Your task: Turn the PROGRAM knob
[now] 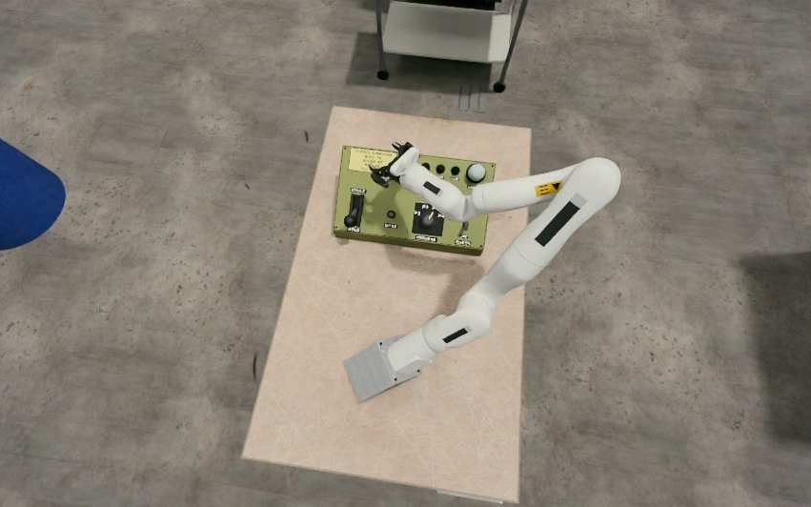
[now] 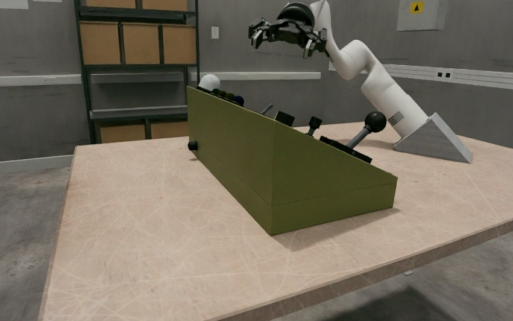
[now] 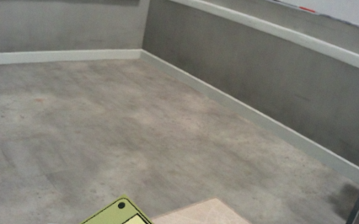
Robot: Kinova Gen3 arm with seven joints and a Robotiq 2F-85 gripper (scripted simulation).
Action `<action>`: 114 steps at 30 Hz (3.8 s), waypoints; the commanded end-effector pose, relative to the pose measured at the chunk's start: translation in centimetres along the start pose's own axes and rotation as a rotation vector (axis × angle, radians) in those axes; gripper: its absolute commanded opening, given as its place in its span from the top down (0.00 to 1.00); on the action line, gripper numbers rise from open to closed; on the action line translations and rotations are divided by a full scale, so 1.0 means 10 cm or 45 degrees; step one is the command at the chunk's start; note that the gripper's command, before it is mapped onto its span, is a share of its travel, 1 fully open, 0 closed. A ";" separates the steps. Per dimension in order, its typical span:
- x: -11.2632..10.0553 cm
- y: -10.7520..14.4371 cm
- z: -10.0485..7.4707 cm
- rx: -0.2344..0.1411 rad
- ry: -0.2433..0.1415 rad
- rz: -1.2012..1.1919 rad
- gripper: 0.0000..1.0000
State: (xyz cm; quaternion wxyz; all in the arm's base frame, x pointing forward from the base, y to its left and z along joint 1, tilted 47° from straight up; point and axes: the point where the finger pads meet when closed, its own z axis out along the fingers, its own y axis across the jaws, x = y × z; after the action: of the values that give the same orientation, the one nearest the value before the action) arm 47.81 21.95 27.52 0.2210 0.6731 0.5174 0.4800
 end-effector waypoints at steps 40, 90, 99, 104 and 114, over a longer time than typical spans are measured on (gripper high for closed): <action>0.81 -0.17 -0.61 0.003 0.017 -0.002 0.00; 1.04 -0.22 -0.72 -0.062 -0.063 0.130 0.00; 1.07 -0.38 -0.74 -0.189 -0.241 0.384 0.00; 1.05 -0.51 -0.79 -0.243 -0.323 0.483 0.00; 0.89 -1.19 -1.20 -0.426 -0.620 0.749 0.00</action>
State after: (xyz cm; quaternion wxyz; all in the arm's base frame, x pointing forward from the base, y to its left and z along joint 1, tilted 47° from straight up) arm 33.95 30.75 28.96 0.2787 0.8352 0.1796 0.4388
